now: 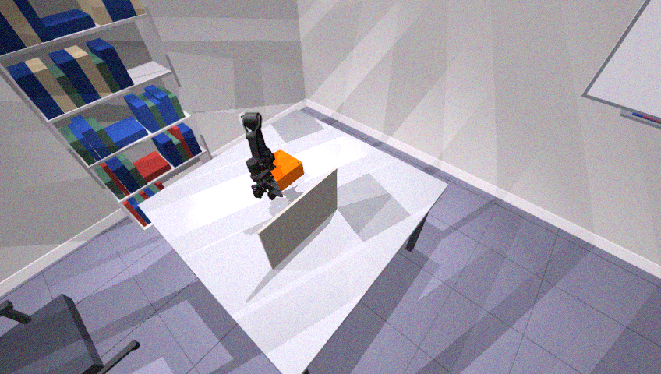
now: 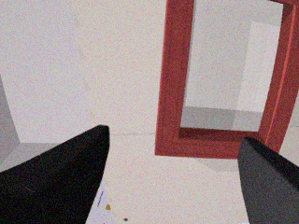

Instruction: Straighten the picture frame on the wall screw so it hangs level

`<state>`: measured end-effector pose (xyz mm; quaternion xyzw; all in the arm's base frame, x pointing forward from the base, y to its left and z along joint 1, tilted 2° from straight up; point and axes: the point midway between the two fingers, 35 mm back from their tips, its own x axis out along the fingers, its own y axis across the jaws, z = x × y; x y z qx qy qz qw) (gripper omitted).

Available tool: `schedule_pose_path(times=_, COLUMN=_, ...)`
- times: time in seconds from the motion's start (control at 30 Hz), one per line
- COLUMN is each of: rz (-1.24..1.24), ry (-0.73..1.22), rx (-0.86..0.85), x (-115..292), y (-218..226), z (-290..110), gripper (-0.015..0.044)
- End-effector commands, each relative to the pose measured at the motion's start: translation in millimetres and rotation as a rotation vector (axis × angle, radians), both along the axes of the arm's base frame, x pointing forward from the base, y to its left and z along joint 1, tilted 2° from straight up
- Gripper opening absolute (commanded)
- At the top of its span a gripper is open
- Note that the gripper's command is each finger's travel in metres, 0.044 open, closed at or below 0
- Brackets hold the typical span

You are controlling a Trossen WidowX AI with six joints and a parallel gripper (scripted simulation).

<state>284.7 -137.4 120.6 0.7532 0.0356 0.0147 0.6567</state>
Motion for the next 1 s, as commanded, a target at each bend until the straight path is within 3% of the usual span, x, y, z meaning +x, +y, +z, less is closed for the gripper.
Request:
schedule_pose_path(times=0.0, rz=-0.003, ry=-0.001, rx=0.006, x=0.6, y=-2.7, z=-1.1, gripper=0.0260)
schedule_pose_path(times=0.33, rz=-0.003, ry=-0.001, rx=0.005, x=7.3, y=-4.2, z=-0.9, gripper=0.0260)
schedule_pose_path(times=0.57, rz=-0.003, ry=-0.007, rx=0.006, x=77.6, y=1.6, z=-1.0, gripper=0.0260)
schedule_pose_path(times=0.97, rz=-0.003, ry=-0.007, rx=0.006, x=80.3, y=2.3, z=-1.0, gripper=0.0260)
